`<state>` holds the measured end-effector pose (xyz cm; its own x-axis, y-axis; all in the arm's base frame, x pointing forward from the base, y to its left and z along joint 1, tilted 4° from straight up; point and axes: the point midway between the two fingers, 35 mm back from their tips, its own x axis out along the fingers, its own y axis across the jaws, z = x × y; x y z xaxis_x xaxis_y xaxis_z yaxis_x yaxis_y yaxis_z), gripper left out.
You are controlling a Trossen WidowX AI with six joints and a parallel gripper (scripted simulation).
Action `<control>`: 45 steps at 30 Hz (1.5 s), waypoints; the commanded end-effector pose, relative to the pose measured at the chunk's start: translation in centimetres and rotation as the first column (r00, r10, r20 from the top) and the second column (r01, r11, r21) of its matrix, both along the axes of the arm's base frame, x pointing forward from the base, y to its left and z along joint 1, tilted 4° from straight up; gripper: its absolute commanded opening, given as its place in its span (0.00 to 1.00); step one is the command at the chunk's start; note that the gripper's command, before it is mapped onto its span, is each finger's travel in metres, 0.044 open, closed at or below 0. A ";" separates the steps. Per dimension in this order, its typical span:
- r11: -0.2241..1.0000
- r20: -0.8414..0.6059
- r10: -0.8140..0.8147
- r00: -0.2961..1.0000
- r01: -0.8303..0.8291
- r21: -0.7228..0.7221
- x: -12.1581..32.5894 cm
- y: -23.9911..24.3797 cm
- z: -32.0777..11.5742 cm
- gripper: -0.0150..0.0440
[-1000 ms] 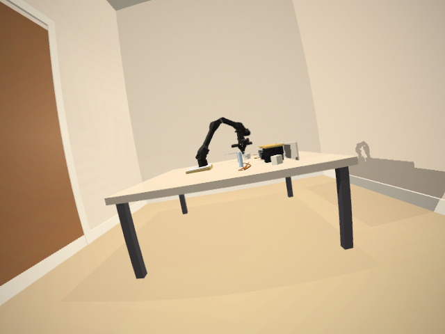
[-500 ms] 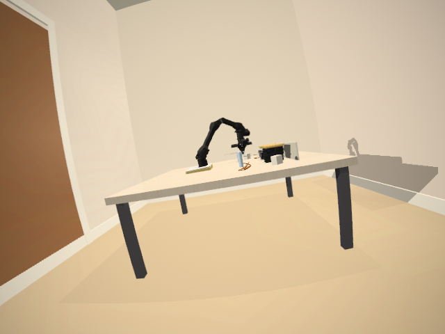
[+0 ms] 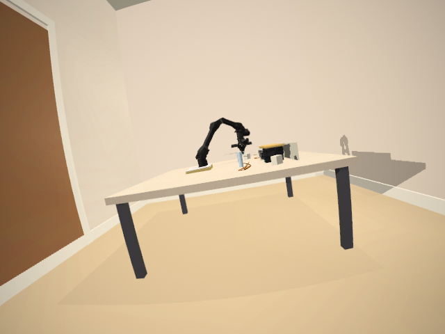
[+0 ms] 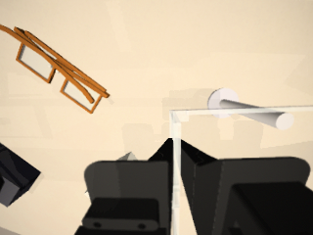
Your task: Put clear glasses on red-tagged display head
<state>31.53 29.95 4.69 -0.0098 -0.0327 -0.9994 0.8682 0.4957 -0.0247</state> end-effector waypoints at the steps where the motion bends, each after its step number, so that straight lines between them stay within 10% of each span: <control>1: 1.000 -0.003 -0.003 1.000 0.003 0.004 0.0 0.0 0.0 0.25; 31: 1.000 -0.002 -0.005 1.000 0.005 0.003 0.7 -1.0 6.1 0.25; 45: 0.989 0.007 -0.150 0.989 0.150 -0.002 3.3 -9.9 7.1 0.25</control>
<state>34.48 21.89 11.35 -0.0167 -0.0346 -0.9993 0.9235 0.3826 -0.0287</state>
